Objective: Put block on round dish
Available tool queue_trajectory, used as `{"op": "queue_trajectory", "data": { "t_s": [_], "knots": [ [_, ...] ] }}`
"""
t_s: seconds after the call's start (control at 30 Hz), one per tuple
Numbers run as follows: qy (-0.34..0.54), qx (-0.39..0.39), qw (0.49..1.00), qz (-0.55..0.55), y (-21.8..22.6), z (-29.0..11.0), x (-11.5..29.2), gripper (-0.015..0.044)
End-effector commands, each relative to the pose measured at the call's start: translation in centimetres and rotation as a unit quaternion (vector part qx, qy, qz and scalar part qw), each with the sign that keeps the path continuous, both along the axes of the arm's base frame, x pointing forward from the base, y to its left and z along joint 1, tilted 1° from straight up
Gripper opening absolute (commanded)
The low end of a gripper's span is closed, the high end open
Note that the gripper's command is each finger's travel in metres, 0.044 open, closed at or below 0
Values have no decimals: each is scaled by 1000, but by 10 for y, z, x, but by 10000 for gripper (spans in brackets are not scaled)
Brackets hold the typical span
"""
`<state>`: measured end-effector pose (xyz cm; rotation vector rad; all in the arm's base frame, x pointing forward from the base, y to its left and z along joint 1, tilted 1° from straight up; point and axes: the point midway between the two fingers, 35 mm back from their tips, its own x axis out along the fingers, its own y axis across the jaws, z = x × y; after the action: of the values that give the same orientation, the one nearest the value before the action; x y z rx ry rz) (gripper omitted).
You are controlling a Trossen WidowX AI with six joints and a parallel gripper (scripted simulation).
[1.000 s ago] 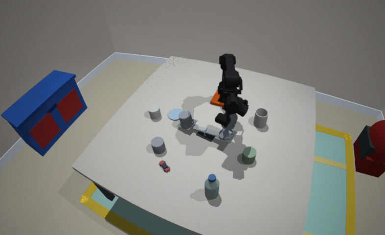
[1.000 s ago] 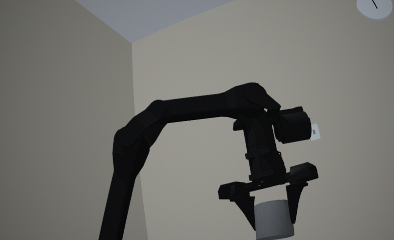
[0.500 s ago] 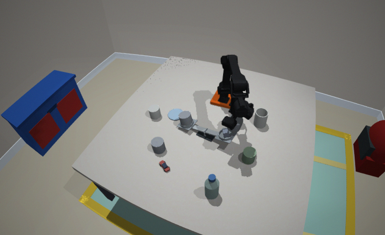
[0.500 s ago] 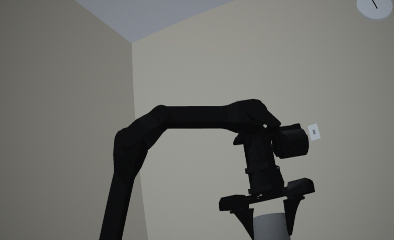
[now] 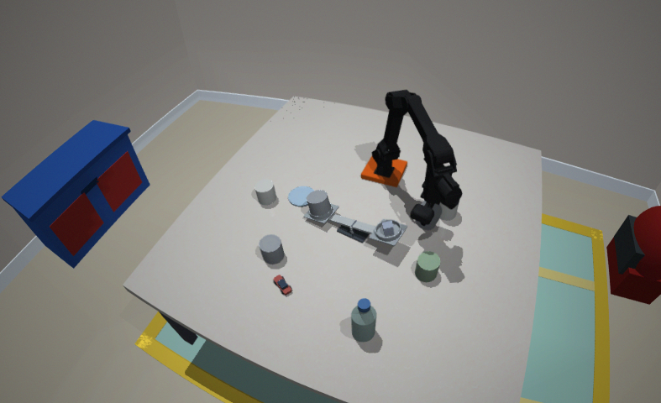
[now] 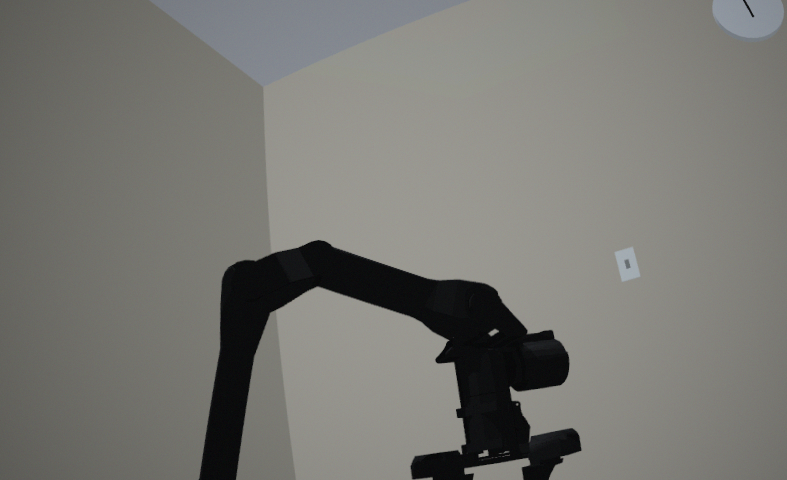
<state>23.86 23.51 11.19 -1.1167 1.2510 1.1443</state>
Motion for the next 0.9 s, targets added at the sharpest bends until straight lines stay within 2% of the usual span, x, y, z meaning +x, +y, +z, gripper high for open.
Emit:
{"op": "queue_trajectory", "data": {
  "t_s": [0.0, 0.23, 0.5, 0.87],
  "knots": [
    [-2, 7, 1000, -2, 11, -9, -19, 0],
    [-2, 7, 1000, -2, 13, -17, -23, 0],
    [-2, 7, 1000, -2, 14, -50, -23, 0],
    [-2, 7, 1000, -2, 14, -62, -23, 0]
  ]
}}
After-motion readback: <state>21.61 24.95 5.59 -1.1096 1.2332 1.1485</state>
